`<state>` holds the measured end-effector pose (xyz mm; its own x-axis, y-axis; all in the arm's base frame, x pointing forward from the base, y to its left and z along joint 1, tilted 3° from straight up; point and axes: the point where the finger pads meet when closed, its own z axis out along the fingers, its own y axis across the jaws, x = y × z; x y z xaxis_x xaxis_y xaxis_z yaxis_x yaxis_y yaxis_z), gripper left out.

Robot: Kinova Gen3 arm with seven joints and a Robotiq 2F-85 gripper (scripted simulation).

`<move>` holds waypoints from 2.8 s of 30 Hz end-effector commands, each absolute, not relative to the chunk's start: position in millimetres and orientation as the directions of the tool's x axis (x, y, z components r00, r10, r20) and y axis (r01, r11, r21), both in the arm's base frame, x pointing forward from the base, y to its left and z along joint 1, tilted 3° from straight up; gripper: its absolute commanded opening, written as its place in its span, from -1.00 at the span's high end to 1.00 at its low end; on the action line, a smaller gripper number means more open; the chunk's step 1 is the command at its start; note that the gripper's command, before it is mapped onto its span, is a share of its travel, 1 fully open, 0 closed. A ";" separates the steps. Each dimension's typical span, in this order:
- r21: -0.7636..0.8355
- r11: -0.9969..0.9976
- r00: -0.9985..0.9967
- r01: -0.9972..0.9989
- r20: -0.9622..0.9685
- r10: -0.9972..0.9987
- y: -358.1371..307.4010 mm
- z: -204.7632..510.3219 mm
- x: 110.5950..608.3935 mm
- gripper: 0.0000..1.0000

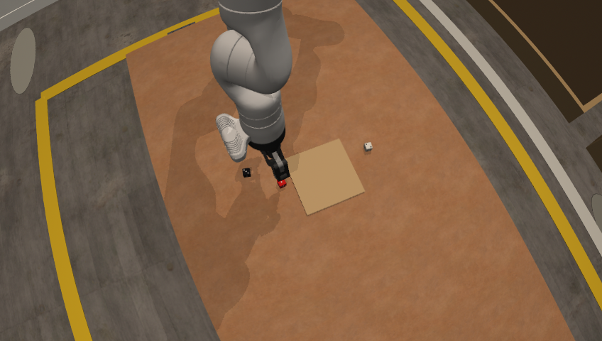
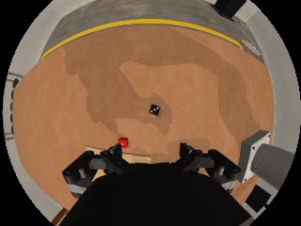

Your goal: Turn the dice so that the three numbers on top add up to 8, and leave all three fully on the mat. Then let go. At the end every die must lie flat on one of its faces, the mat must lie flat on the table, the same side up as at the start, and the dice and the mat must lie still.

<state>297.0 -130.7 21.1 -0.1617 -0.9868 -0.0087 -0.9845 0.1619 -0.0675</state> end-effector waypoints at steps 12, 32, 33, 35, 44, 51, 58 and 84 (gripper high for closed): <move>-0.059 0.175 -0.175 -0.983 -0.009 -0.985 -134.3 14.8 292.9 -1.00; -0.059 0.175 -0.175 -0.983 -0.009 -0.985 -134.3 14.8 292.9 -1.00; -0.059 0.175 -0.175 -0.983 -0.009 -0.985 -134.3 14.8 292.9 -1.00; -0.059 0.175 -0.175 -0.983 -0.009 -0.985 -134.3 14.8 292.9 -1.00; -0.059 0.175 -0.175 -0.983 -0.009 -0.985 -134.3 14.8 292.9 -1.00; -0.059 0.175 -0.175 -0.983 -0.009 -0.985 -129.8 15.1 299.0 -1.00; -0.059 0.175 -0.175 -0.983 -0.009 -0.985 -107.2 16.9 329.0 -1.00; -0.059 0.175 -0.175 -0.983 -0.009 -0.985 -84.6 18.6 359.1 -1.00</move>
<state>358.7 -84.5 18.2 -0.1747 -0.9846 -0.0093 -0.9829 0.1749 -0.0572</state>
